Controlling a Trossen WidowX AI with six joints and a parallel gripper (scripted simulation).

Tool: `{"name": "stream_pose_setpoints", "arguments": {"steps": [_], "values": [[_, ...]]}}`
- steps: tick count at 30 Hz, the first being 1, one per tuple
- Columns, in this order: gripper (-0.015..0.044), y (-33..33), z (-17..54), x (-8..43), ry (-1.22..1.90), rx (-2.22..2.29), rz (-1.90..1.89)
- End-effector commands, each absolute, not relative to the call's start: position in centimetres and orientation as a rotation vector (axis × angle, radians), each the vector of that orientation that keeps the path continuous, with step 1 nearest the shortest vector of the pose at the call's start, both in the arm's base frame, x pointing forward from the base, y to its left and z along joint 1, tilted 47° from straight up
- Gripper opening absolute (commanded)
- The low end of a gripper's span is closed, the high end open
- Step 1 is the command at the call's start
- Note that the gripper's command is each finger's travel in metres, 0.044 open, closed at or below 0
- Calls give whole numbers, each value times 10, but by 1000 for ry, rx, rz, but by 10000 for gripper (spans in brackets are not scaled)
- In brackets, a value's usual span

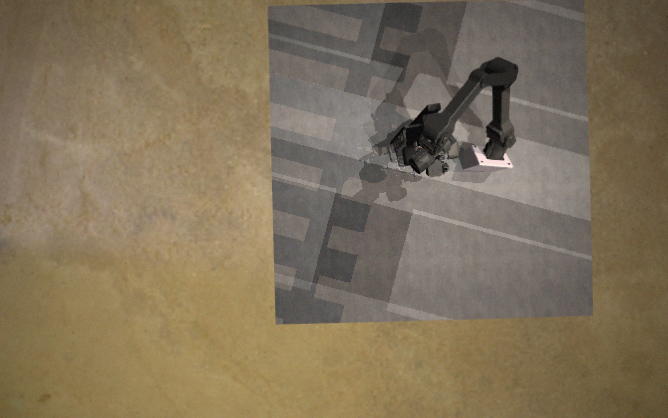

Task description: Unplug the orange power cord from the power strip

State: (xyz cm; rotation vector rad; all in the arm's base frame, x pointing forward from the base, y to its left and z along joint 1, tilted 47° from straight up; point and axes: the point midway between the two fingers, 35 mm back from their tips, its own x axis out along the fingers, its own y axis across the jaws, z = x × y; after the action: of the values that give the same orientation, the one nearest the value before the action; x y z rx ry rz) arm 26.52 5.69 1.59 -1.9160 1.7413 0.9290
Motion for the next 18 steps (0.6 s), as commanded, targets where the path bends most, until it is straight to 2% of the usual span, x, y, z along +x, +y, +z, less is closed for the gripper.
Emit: {"name": "stream_pose_setpoints", "arguments": {"steps": [1, 4, 8, 18], "values": [[160, 51, 12, 264, 1744, -1925, 930], [160, 51, 12, 264, 1744, -1925, 930], [55, 54, 13, 265, 1744, -1915, 929], [0, 54, 13, 265, 1744, -1915, 929]]}}
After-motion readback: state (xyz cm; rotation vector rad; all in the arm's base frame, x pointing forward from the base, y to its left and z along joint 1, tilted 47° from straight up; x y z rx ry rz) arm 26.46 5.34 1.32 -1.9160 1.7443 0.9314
